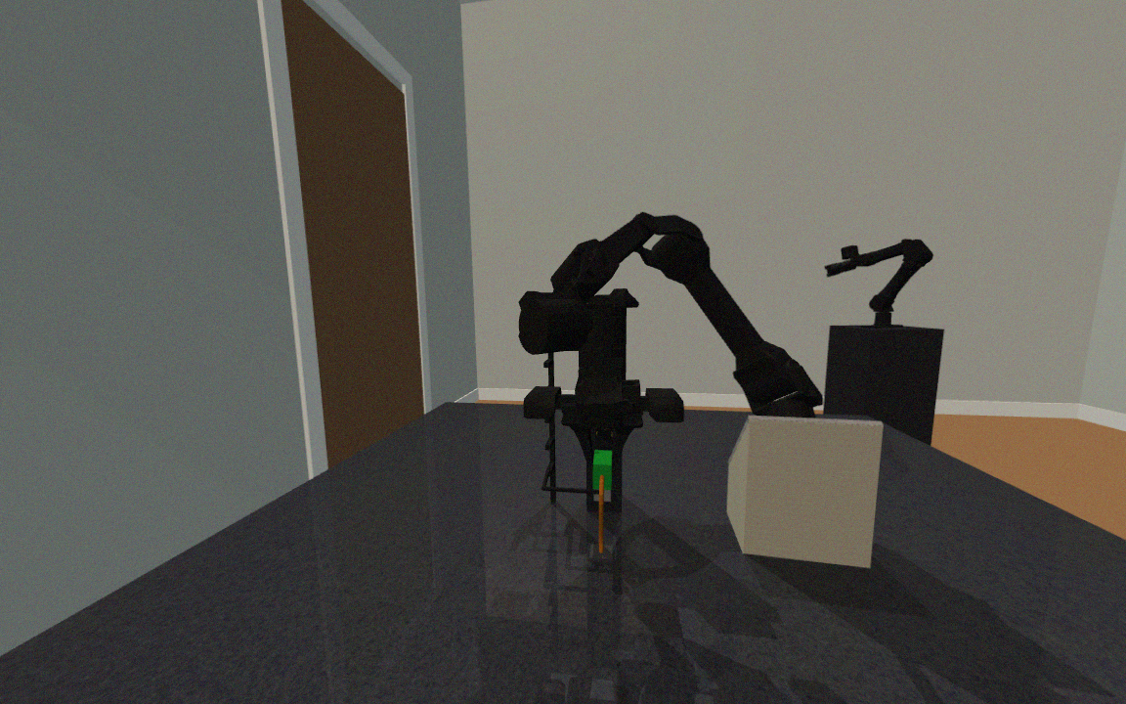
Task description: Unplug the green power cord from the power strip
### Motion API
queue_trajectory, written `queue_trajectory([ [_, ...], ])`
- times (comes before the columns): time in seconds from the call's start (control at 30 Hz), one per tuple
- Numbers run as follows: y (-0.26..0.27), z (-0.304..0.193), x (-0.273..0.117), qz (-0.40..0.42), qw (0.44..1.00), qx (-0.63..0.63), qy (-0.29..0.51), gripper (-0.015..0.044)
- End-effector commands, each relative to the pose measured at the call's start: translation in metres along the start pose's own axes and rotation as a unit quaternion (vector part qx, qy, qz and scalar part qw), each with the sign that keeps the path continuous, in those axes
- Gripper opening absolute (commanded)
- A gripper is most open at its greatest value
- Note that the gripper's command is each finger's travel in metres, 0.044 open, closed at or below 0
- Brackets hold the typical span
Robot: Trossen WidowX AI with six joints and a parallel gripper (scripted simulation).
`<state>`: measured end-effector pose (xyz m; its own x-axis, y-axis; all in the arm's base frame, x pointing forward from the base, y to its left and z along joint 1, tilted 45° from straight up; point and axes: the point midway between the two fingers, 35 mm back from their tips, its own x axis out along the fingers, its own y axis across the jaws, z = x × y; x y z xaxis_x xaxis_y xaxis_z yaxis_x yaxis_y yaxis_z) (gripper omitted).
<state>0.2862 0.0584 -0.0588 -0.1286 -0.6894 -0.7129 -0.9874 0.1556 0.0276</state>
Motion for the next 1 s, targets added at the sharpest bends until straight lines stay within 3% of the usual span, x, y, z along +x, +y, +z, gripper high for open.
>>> queue_trajectory([
  [0.0, -0.002, -0.009, 0.005, 0.001, 1.000, 0.004, -0.001, 0.0131],
  [0.4, -0.004, 0.010, 0.000, 0.001, 1.000, 0.004, -0.002, 0.0440],
  [0.57, -0.003, 0.051, -0.008, 0.001, 1.000, 0.004, -0.003, 0.0440],
  [0.97, -0.003, 0.051, -0.008, 0.001, 1.000, 0.004, -0.003, 0.0440],
])
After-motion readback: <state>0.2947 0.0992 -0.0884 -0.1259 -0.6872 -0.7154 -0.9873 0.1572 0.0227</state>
